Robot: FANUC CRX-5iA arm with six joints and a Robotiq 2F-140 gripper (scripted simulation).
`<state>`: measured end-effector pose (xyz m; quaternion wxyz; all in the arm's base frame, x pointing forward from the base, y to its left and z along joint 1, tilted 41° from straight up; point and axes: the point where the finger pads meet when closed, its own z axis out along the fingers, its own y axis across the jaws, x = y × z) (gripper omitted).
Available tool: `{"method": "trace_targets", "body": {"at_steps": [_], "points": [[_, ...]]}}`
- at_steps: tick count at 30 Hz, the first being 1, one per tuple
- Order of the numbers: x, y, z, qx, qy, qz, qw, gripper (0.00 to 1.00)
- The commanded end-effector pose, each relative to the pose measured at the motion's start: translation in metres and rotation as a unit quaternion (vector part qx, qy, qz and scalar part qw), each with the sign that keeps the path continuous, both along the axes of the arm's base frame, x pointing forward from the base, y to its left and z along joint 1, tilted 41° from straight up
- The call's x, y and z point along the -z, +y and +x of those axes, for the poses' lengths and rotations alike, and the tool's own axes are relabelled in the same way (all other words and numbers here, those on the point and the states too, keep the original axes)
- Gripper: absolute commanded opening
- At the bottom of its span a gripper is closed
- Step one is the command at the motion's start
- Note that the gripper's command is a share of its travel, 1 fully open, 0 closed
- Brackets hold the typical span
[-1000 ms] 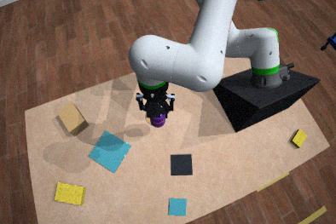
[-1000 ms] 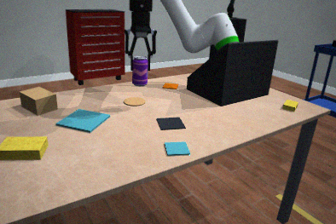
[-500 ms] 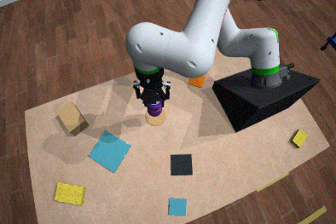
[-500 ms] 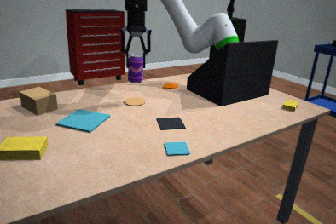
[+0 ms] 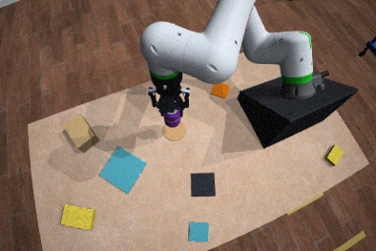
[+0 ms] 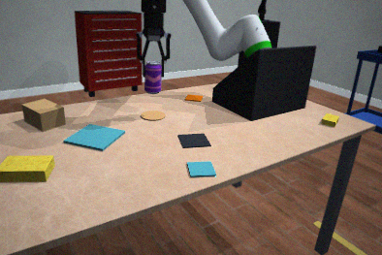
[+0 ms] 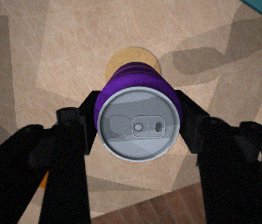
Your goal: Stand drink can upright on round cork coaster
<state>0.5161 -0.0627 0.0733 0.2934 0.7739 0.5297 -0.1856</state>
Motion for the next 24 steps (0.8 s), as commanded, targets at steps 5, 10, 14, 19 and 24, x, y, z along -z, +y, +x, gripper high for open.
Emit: {"method": "trace_targets", "body": {"at_steps": [5, 10, 14, 19, 24], "points": [[0.009, -0.007, 0.001, -0.001, -0.001, 0.000, 1.000, 0.10], [0.032, -0.026, 0.000, -0.001, 0.001, 0.002, 1.000, 0.10], [0.059, -0.049, 0.001, -0.001, 0.001, 0.002, 1.000, 0.10], [0.064, -0.053, 0.000, -0.001, 0.001, 0.002, 1.000, 0.10], [0.067, -0.056, 0.001, -0.001, 0.001, 0.002, 1.000, 0.10]]}}
